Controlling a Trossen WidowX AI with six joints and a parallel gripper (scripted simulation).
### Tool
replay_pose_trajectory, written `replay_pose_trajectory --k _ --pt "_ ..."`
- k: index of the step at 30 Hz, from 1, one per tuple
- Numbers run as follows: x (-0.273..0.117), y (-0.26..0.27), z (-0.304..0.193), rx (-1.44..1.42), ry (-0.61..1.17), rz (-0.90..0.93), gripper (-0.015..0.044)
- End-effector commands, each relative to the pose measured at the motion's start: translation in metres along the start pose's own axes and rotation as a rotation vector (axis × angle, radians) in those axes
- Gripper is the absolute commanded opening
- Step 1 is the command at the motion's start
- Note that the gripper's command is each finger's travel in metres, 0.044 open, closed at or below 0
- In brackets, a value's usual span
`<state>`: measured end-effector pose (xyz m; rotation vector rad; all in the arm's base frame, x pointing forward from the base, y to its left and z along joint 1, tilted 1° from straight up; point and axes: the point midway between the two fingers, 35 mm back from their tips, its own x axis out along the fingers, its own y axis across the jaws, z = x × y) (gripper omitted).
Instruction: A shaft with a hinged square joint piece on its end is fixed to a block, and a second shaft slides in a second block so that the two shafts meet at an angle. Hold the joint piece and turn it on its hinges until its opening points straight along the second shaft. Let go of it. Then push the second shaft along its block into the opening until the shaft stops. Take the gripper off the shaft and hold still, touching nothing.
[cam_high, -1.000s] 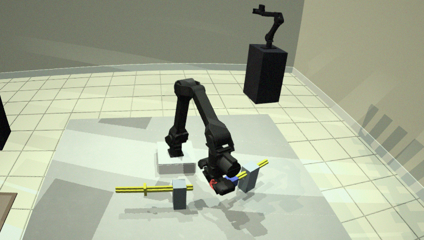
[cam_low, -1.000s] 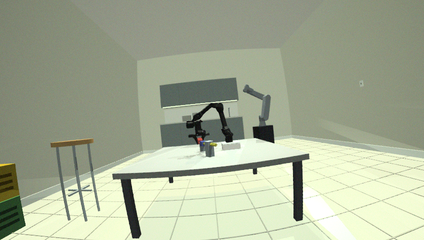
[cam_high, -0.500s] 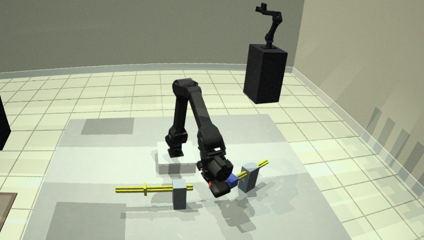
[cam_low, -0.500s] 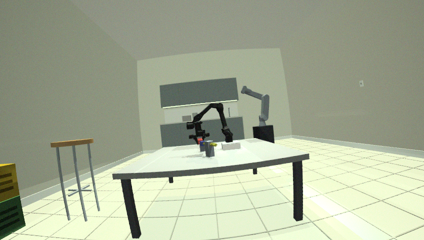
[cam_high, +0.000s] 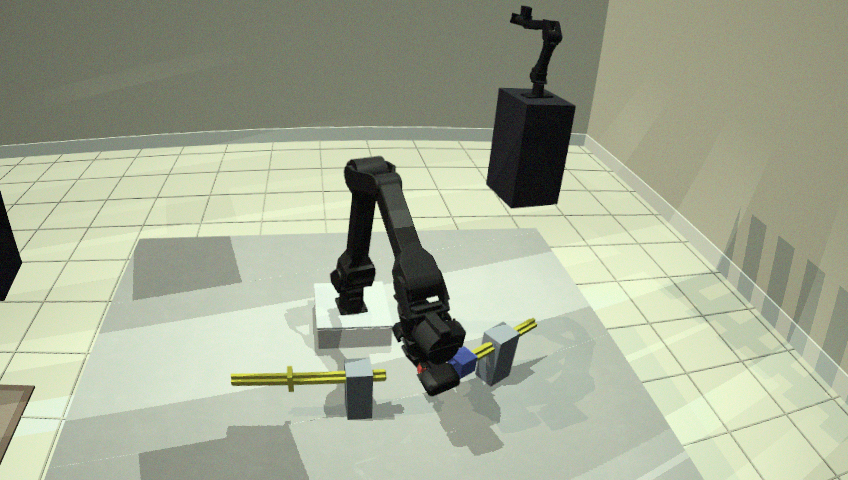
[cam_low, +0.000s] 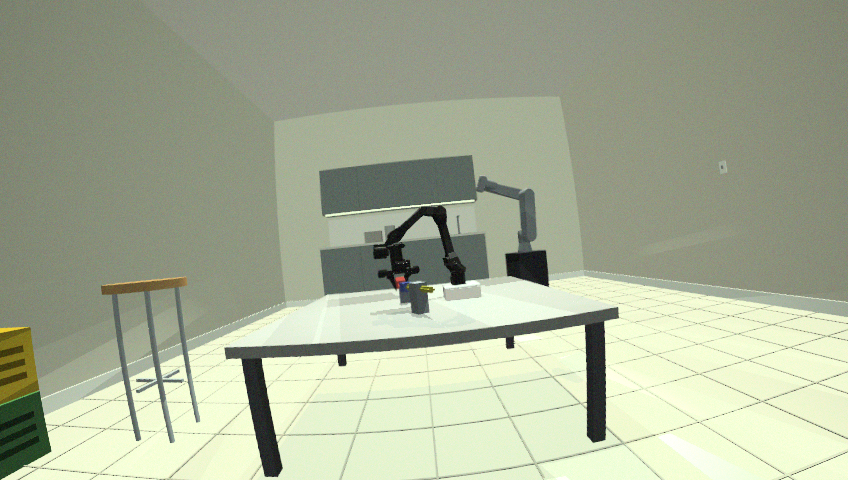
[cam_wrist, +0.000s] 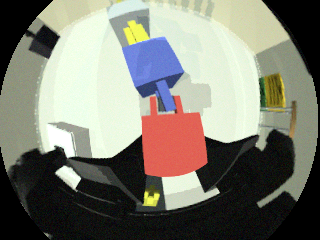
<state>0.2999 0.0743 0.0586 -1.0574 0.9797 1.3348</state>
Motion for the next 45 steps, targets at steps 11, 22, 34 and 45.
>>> replay_pose_trajectory --k 11,22,34,45 --pt "0.0001 0.0000 -0.0001 0.001 -0.002 0.000 0.0000" --pt "0.0001 0.0000 -0.0001 0.001 -0.002 0.000 0.0147" --pt "0.0001 0.0000 -0.0001 0.001 -0.002 0.000 0.0436" --pt "0.0001 0.0000 -0.0001 0.001 -0.002 0.000 0.0440"
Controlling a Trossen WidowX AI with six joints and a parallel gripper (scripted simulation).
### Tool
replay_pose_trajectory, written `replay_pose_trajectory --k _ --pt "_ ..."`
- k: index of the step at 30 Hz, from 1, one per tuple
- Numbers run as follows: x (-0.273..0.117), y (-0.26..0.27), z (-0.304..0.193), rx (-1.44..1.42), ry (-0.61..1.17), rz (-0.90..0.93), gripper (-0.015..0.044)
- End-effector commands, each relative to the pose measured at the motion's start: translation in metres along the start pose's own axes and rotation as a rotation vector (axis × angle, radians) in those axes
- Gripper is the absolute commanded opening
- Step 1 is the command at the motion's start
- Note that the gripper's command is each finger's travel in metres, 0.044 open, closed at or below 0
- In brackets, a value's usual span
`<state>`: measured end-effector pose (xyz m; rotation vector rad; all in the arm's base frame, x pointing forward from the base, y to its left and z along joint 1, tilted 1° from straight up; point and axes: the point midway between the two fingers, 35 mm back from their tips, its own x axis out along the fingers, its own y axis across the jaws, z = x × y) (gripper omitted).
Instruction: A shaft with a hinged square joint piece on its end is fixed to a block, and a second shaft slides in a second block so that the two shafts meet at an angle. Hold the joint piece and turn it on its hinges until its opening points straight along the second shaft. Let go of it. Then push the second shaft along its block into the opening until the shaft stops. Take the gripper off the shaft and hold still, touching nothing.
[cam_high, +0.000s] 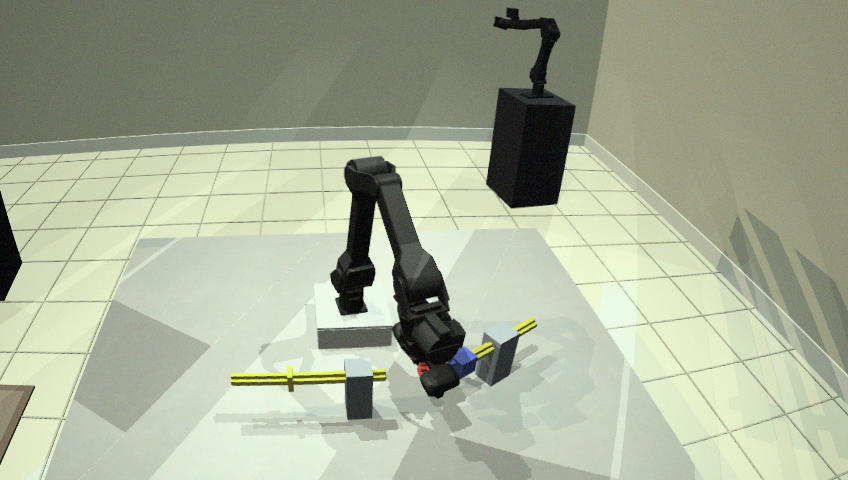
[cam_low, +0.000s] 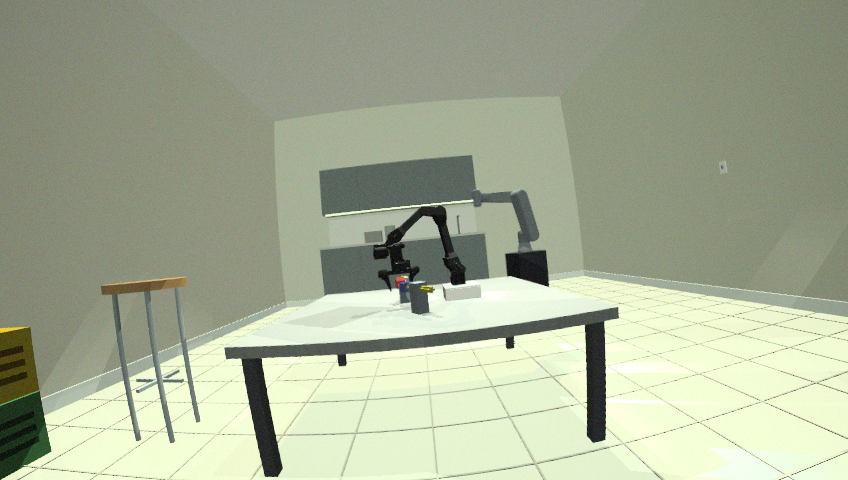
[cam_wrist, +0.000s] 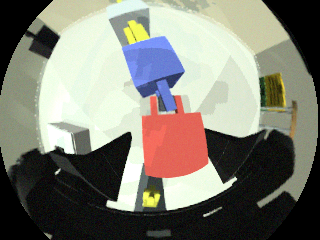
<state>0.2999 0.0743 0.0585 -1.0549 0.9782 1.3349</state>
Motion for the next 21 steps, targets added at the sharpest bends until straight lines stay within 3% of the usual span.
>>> replay_pose_trajectory --k 1,5,17,21 --pt "0.000 0.000 0.000 0.000 0.000 0.000 0.0440" --pt "-0.001 0.001 0.001 0.002 0.049 0.009 0.0440" --pt "-0.026 0.000 0.010 -0.010 0.439 -0.012 0.0440" --pt "-0.028 0.000 0.011 -0.009 0.459 -0.012 0.0440"
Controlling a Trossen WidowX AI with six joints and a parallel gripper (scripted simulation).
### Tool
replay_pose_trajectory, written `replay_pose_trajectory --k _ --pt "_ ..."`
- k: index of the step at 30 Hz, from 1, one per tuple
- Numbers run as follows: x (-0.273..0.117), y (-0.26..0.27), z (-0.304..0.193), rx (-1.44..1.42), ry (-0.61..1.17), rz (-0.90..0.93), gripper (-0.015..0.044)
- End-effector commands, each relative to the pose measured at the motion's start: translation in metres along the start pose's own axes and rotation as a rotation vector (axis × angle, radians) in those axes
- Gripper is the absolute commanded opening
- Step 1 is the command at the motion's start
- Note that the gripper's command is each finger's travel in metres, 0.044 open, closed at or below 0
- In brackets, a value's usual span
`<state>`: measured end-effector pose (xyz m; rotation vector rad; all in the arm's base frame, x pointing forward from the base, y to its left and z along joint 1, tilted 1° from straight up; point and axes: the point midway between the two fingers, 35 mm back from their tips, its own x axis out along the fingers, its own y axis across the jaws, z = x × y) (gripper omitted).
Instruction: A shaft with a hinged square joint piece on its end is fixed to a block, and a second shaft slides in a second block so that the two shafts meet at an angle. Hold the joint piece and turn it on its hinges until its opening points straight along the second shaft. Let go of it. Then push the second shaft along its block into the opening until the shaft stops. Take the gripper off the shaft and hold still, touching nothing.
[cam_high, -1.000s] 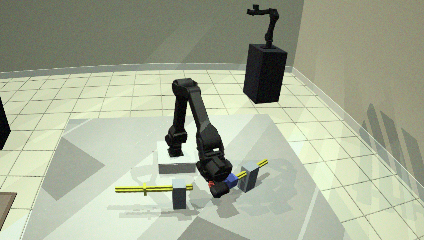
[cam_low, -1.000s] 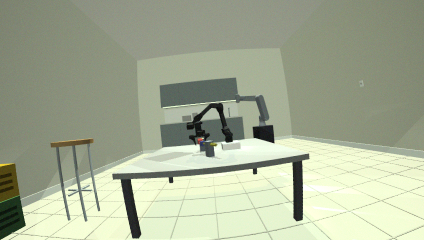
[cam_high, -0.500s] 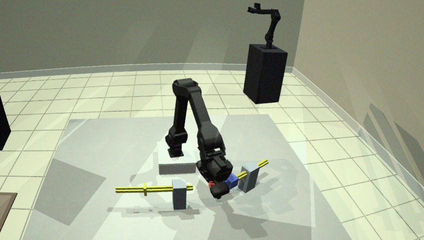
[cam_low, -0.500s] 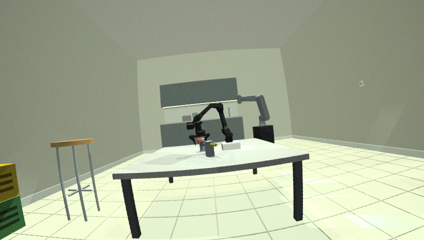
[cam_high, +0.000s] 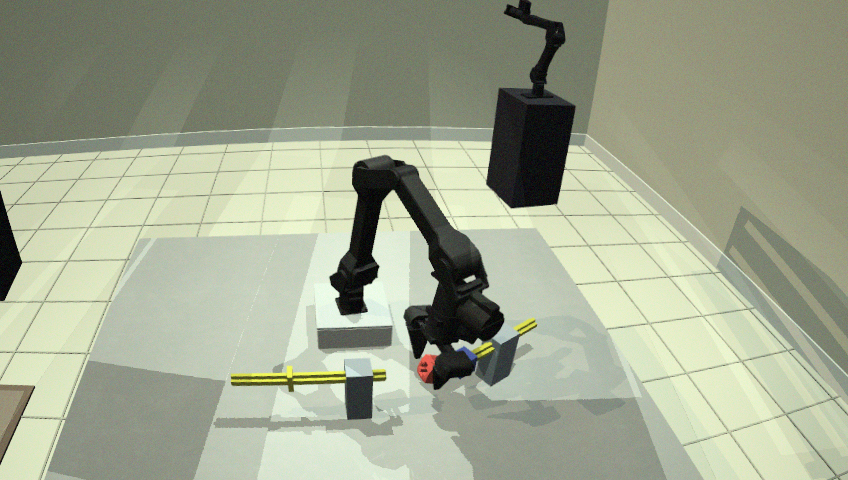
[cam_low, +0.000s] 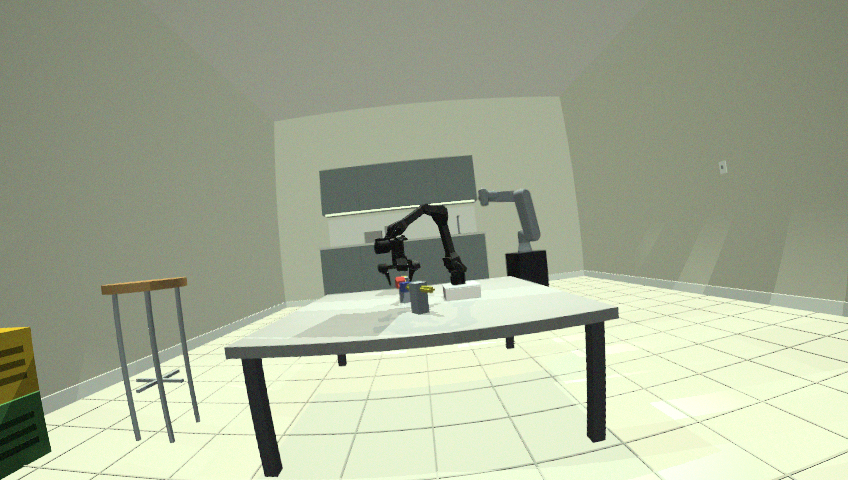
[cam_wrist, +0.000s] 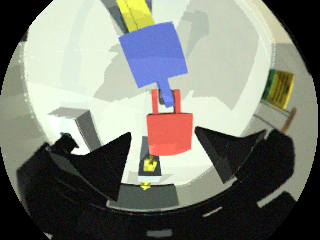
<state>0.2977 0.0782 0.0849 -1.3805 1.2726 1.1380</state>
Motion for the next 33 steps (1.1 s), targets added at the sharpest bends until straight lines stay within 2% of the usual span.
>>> replay_pose_trajectory --k 1,9,33 --pt "-0.003 -0.001 -0.001 0.006 0.039 -0.005 0.0440" --pt "-0.004 -0.001 -0.002 0.025 0.028 -0.003 0.0440" --pt "-0.074 -0.008 -0.015 0.836 -0.072 0.019 0.0440"
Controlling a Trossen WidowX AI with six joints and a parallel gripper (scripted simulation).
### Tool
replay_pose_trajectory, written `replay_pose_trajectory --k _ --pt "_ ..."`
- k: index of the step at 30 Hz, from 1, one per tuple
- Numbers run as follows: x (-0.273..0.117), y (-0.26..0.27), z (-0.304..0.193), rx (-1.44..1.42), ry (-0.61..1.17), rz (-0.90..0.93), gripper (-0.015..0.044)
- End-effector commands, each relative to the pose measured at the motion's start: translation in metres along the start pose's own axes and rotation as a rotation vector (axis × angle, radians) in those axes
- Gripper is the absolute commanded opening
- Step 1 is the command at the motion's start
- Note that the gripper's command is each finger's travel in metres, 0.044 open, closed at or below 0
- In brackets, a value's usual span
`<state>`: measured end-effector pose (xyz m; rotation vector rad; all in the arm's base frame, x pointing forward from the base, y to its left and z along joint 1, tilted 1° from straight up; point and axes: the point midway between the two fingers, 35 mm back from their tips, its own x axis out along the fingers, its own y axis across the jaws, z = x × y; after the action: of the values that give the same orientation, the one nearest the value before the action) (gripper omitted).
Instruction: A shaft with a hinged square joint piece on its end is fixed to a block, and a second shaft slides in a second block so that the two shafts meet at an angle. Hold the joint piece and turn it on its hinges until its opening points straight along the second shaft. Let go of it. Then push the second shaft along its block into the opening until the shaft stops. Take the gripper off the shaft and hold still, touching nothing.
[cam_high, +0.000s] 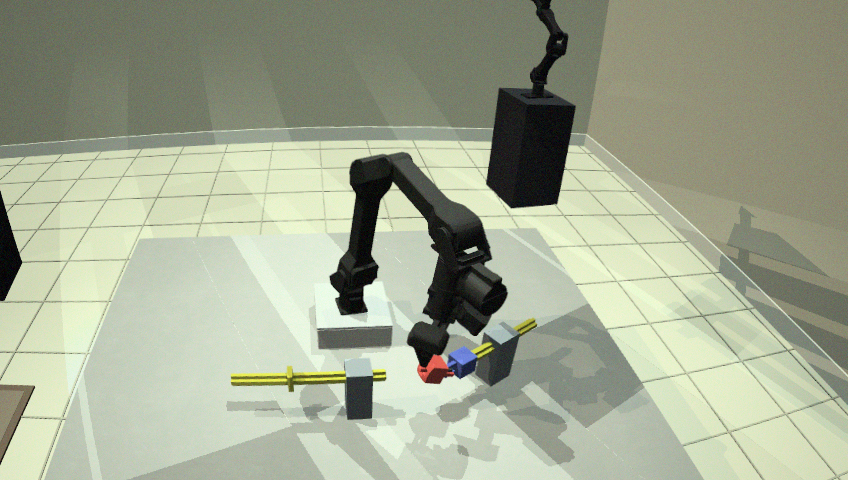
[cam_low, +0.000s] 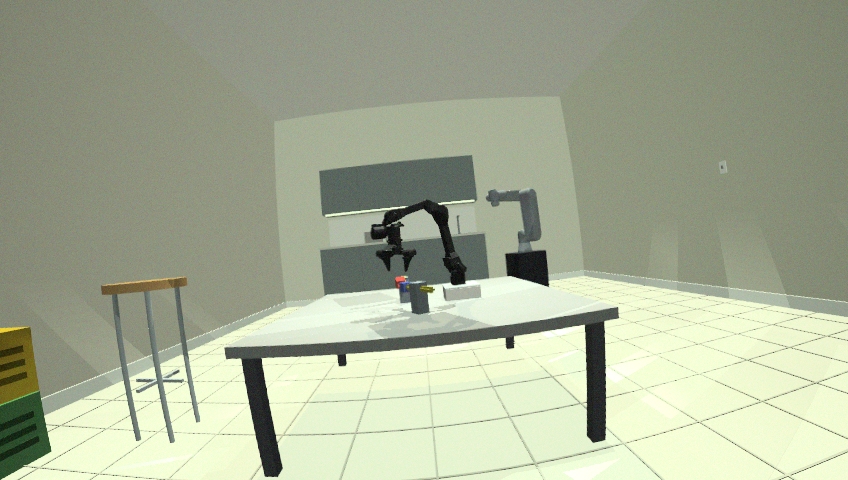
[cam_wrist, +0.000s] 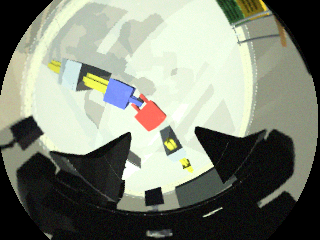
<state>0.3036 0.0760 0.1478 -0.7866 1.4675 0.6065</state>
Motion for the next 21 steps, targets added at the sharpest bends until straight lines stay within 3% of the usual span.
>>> replay_pose_trajectory --k 1,21 --pt "-0.016 -0.002 -0.002 0.141 -0.027 0.007 0.0440" --pt "-0.074 -0.003 -0.017 0.795 -0.073 0.082 0.0440"
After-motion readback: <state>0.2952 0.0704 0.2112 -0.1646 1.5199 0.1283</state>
